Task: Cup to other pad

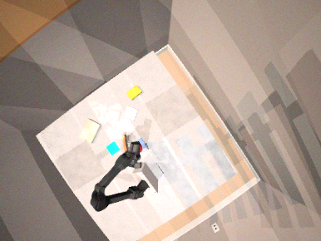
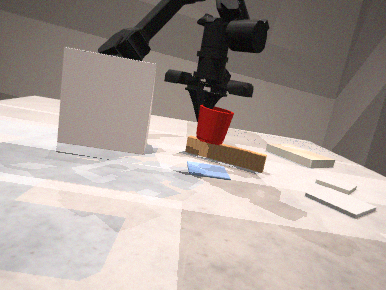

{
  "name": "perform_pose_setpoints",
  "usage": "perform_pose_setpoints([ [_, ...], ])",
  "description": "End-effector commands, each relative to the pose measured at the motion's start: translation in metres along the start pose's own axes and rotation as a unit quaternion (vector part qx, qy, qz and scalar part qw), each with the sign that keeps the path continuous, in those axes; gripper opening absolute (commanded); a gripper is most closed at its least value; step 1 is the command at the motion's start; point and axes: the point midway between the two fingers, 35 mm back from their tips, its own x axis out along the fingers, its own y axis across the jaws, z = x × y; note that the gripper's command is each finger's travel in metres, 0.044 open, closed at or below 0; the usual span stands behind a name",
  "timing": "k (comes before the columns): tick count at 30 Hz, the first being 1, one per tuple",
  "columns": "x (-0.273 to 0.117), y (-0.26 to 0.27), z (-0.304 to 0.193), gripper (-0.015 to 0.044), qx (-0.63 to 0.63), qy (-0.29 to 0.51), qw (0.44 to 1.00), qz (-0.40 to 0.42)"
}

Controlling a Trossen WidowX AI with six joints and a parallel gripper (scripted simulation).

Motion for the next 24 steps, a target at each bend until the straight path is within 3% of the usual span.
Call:
perform_pose_setpoints([
  [1, 0.000, 0.000, 0.000, 0.0000, 0.001, 0.000, 1.000, 0.000],
  [24, 0.001, 0.002, 0.052, 0.0000, -0.003, 0.001, 1.000, -0.001],
])
